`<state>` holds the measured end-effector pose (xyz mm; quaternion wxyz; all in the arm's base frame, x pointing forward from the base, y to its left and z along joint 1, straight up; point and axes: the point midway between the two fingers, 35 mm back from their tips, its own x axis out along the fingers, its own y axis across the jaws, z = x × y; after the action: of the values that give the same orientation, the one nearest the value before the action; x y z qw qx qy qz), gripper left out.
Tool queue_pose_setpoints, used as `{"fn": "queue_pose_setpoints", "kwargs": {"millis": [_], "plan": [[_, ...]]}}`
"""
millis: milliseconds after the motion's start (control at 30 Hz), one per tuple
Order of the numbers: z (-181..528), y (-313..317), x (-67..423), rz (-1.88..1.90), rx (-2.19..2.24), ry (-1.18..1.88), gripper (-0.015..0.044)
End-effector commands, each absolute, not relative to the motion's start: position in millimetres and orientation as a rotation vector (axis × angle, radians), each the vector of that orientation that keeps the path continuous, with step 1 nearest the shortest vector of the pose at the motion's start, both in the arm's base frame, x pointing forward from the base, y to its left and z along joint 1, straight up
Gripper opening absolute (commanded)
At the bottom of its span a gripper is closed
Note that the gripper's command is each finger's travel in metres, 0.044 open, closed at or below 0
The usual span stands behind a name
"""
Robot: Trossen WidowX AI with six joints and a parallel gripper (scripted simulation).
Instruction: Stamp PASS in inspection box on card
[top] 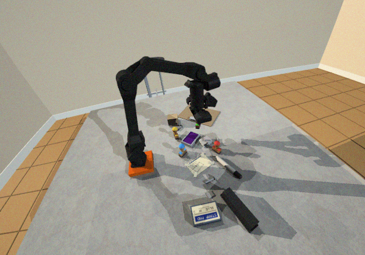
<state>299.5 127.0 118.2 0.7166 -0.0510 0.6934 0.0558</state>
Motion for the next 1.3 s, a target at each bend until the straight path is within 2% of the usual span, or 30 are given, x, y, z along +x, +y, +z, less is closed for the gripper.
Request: {"fn": "queue_pose_setpoints", "kwargs": {"millis": [0, 300, 1267], "plan": [[117.6, 122.9, 286.5, 0.121, -0.109, 1.534, 0.0000], [112.2, 112.5, 256.0, 0.121, -0.109, 1.537, 0.0000], [94.6, 113.0, 257.1, 0.122, -0.110, 1.537, 0.0000]]}}
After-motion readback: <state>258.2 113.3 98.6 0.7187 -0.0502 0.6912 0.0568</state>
